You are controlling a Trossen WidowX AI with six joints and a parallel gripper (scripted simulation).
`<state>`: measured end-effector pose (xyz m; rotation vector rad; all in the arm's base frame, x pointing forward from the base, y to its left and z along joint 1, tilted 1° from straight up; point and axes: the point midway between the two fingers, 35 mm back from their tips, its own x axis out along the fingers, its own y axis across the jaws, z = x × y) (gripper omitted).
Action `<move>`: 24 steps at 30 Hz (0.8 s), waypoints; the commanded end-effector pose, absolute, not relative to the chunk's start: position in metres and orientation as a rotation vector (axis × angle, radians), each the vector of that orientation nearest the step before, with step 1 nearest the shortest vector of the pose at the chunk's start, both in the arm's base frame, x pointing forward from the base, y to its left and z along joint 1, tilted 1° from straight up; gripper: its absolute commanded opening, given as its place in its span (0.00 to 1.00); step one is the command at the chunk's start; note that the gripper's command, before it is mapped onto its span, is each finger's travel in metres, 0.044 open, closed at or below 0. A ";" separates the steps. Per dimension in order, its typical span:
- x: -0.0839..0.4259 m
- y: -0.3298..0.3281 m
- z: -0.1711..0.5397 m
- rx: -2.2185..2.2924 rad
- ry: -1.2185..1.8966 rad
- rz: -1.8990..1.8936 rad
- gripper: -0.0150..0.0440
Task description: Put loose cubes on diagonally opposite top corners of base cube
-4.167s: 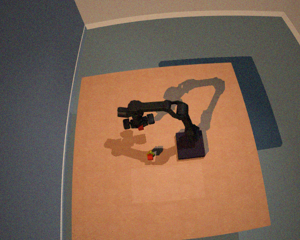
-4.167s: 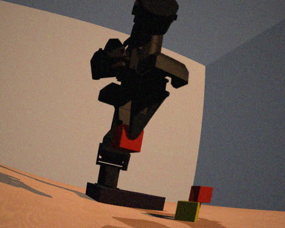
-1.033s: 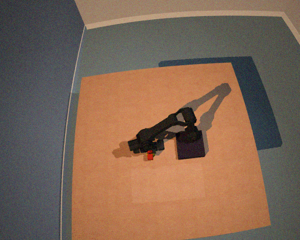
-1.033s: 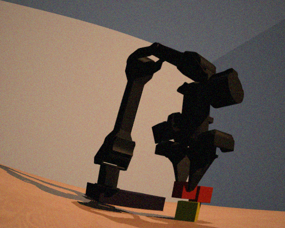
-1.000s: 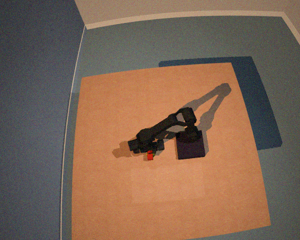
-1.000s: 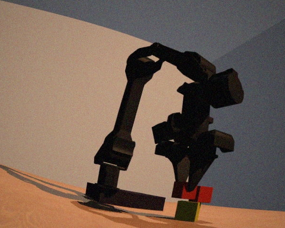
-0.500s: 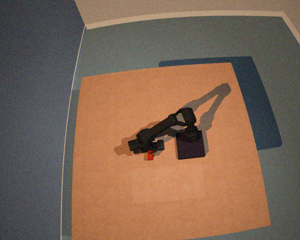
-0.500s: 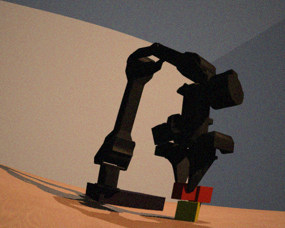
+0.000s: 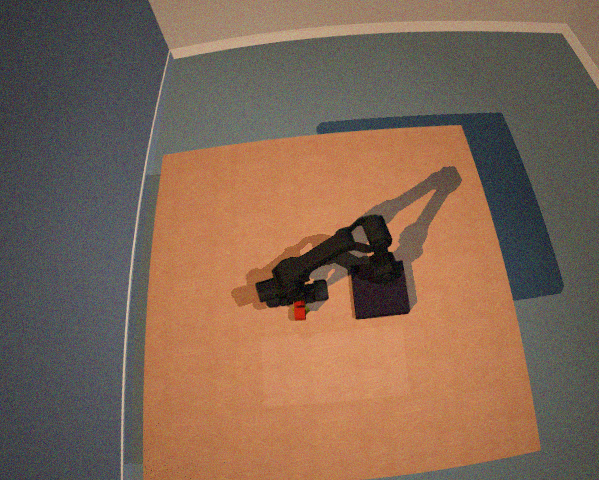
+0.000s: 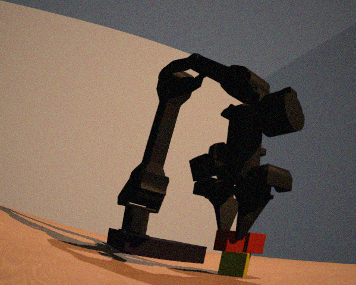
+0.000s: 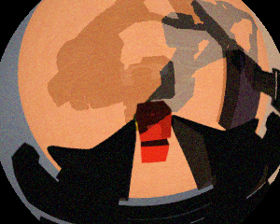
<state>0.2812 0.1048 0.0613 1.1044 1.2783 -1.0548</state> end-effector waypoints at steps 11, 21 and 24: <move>0.281 0.105 0.078 1.104 1.278 -1.055 0.60; 0.281 0.104 0.090 1.104 1.278 -1.055 0.60; 0.280 0.104 0.094 1.104 1.278 -1.055 0.60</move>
